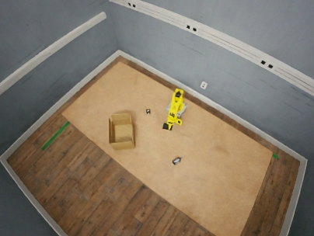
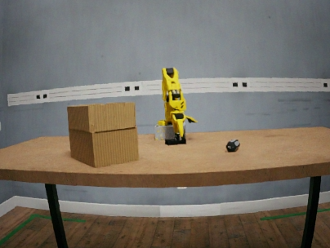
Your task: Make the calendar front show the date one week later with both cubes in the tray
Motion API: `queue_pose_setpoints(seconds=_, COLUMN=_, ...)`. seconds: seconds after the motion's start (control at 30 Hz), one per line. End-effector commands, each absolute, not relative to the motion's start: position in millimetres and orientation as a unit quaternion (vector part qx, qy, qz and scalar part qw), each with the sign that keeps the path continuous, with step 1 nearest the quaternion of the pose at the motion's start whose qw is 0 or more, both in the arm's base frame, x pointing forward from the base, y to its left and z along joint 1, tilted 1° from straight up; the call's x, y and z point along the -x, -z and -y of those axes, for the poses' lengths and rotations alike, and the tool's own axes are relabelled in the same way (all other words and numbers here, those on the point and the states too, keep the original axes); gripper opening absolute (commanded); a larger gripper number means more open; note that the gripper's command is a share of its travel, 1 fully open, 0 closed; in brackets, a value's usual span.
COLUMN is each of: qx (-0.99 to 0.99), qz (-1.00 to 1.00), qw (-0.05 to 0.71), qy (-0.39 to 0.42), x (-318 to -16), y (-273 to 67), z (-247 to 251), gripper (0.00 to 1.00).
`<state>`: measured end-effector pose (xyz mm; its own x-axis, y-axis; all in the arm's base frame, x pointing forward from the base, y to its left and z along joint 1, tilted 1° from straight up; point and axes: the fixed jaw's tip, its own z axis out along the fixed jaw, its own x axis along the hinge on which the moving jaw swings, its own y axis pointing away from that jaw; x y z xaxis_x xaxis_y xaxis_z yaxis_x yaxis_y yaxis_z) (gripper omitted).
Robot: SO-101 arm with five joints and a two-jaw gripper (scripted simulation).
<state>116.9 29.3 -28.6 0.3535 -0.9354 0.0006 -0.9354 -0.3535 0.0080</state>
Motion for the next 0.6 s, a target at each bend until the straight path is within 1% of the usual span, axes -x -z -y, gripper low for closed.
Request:
queue_pose_setpoints(seconds=0.0, qx=-0.824, qz=0.566, qw=0.007, qy=0.006, x=-113.5, y=33.7, z=-29.9, gripper=0.35)
queue_pose_setpoints(seconds=0.57, qx=-0.824, qz=0.566, qw=0.007, qy=0.006, x=-113.2, y=35.8, z=-29.9, gripper=0.35)
